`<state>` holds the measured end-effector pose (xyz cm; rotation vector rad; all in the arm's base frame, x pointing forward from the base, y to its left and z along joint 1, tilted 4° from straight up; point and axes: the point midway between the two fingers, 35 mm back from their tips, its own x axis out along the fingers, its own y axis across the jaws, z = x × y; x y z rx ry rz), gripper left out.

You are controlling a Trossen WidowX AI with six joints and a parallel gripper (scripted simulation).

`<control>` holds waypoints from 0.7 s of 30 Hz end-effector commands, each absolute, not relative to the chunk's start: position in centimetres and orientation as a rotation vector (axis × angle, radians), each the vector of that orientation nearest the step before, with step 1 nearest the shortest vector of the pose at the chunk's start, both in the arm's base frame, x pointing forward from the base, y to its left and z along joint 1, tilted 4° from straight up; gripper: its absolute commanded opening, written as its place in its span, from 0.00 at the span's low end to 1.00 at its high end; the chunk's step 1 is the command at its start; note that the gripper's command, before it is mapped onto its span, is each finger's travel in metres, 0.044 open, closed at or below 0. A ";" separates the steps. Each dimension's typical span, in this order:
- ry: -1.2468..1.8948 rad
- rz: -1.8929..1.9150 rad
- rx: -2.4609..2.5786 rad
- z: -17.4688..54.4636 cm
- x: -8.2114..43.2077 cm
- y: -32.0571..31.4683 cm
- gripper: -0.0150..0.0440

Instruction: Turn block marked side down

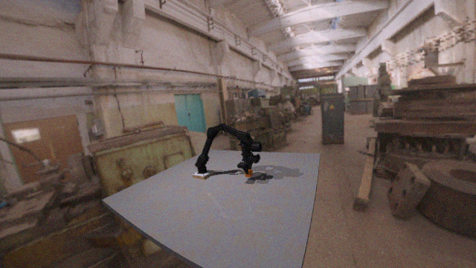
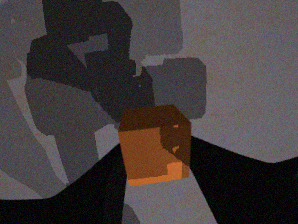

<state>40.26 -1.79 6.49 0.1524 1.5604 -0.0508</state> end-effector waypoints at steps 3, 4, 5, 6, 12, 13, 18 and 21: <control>1.500 -0.054 0.149 6.5 40.5 -1.8 0.25; 1.486 -0.055 0.148 6.4 40.5 -1.8 0.25; 1.473 -0.056 0.146 6.4 40.5 -1.8 0.25; 1.459 -0.057 0.145 6.3 40.6 -1.8 0.25; 1.377 -0.062 0.140 6.1 40.7 -1.8 0.25; 1.363 -0.063 0.139 6.1 40.7 -1.8 0.25; 1.295 -0.068 0.135 5.9 40.7 -1.8 0.25; 1.254 -0.070 0.134 5.9 40.6 -1.8 0.25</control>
